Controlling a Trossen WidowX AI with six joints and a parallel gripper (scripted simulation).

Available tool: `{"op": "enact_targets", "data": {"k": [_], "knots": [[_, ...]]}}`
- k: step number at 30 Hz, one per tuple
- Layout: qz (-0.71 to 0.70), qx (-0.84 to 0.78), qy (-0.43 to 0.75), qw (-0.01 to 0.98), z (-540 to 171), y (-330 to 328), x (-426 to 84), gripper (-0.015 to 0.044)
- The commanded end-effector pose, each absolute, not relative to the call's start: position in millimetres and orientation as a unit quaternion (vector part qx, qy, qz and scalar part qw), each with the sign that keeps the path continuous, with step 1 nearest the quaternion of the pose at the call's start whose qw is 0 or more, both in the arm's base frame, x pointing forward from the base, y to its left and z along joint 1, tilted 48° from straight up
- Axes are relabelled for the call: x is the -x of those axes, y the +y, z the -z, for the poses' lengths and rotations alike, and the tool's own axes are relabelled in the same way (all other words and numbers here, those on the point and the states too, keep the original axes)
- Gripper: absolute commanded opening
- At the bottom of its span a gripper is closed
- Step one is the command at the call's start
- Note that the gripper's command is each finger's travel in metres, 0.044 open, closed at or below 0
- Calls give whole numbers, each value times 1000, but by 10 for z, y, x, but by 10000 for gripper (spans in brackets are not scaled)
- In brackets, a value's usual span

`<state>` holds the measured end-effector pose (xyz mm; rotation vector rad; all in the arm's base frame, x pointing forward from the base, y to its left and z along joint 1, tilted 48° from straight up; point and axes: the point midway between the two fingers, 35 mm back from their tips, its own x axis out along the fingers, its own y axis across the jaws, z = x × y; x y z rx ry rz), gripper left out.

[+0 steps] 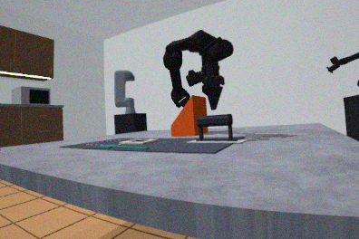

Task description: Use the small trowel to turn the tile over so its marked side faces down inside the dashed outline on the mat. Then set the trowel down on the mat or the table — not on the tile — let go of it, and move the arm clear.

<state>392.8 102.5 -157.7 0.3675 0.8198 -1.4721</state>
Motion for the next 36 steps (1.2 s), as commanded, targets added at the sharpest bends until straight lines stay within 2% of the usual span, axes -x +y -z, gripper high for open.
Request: {"op": "enact_targets", "data": {"k": [1,13,36], "knots": [[672,-210,313,637,1578,1026,-3932,270],[720,-331,176,584,1575,1020,-3931,270],[721,-332,173,583,1749,842,-3922,270]]}}
